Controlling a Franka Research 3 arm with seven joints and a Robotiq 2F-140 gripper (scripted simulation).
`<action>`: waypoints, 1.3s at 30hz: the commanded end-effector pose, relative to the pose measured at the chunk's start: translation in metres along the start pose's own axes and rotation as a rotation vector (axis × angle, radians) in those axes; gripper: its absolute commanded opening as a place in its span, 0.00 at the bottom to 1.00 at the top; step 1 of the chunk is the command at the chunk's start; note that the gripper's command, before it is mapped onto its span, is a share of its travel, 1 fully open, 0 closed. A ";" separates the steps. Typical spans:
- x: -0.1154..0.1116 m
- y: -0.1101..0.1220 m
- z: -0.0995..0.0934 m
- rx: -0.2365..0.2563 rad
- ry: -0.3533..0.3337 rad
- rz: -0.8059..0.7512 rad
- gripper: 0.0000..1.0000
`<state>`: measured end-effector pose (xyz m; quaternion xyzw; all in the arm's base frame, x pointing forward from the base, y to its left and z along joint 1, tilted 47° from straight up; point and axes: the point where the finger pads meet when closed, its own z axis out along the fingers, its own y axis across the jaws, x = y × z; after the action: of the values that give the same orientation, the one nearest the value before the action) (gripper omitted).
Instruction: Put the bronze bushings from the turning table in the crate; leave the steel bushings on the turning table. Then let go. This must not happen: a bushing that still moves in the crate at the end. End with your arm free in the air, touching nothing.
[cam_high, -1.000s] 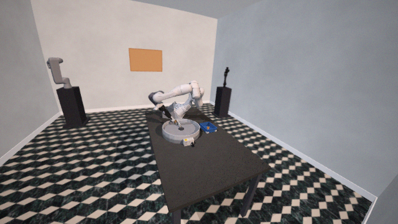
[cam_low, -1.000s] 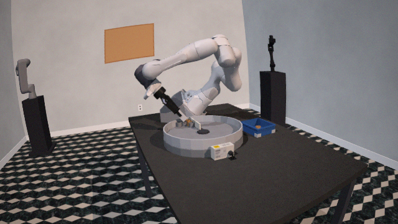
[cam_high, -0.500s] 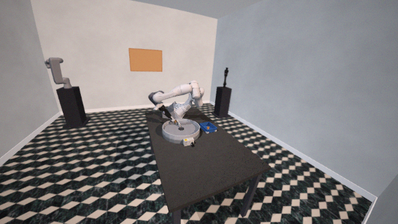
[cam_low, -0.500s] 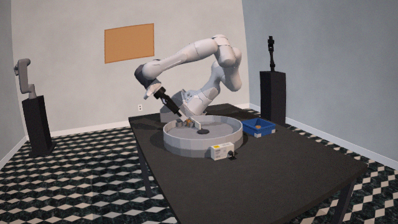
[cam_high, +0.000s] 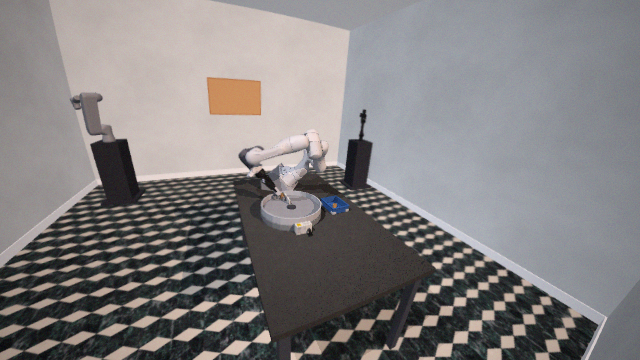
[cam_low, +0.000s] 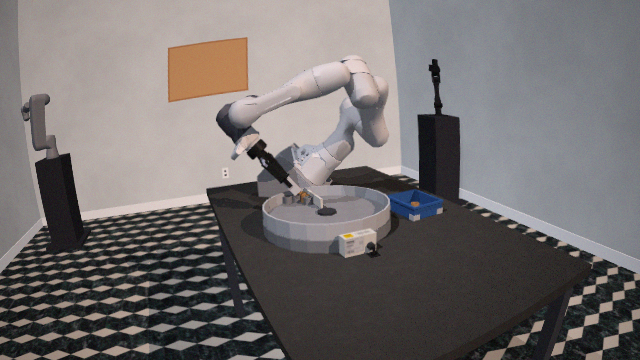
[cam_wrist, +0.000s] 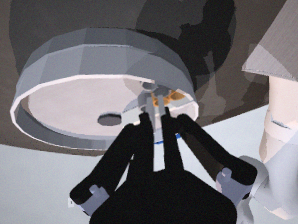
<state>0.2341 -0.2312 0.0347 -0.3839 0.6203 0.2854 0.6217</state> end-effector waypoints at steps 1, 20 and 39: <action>0.000 -0.001 0.002 0.000 -0.001 -0.007 0.06; 0.006 -0.002 0.010 0.000 -0.001 -0.007 0.06; 0.006 -0.002 0.010 0.000 -0.001 -0.007 0.06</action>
<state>0.2406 -0.2260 0.0291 -0.3850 0.6199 0.2851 0.6215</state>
